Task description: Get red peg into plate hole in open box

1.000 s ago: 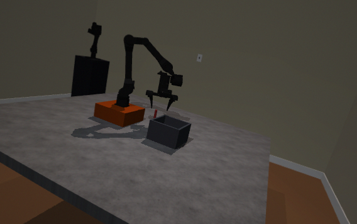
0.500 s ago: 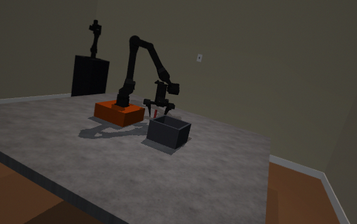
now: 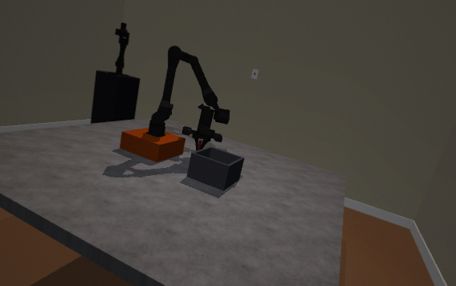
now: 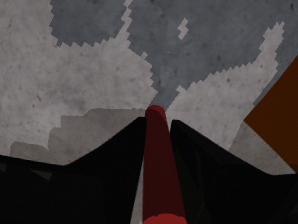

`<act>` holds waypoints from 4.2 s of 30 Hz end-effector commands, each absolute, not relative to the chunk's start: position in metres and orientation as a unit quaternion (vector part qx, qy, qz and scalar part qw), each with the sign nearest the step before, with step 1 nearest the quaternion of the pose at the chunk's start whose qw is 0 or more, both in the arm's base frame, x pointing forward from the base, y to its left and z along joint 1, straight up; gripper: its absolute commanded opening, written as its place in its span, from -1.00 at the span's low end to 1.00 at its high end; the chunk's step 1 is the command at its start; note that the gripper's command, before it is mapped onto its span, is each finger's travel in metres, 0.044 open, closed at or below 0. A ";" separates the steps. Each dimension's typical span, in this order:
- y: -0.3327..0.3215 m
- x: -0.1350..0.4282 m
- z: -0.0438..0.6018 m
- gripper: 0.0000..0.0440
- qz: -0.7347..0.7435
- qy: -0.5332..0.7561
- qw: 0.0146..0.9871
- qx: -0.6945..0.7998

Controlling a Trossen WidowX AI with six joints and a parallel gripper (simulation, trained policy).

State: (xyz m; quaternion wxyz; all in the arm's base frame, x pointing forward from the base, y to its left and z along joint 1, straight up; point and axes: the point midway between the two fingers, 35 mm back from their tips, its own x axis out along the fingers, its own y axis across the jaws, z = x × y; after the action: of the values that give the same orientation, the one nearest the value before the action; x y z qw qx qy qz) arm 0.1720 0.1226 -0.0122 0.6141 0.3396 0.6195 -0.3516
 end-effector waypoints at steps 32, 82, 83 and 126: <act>0.076 0.263 0.102 -1.00 -0.301 0.539 0.732 0.287; -0.054 0.348 0.044 -0.36 -0.372 0.545 0.677 0.325; -0.055 0.349 0.043 -0.36 -0.373 0.547 0.676 0.324; -0.115 0.424 0.070 1.00 -0.368 0.469 0.735 0.323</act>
State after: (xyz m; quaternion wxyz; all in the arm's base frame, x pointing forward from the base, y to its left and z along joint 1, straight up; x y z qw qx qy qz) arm 0.3753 -0.0814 0.0518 0.6812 0.2890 0.5739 -0.3509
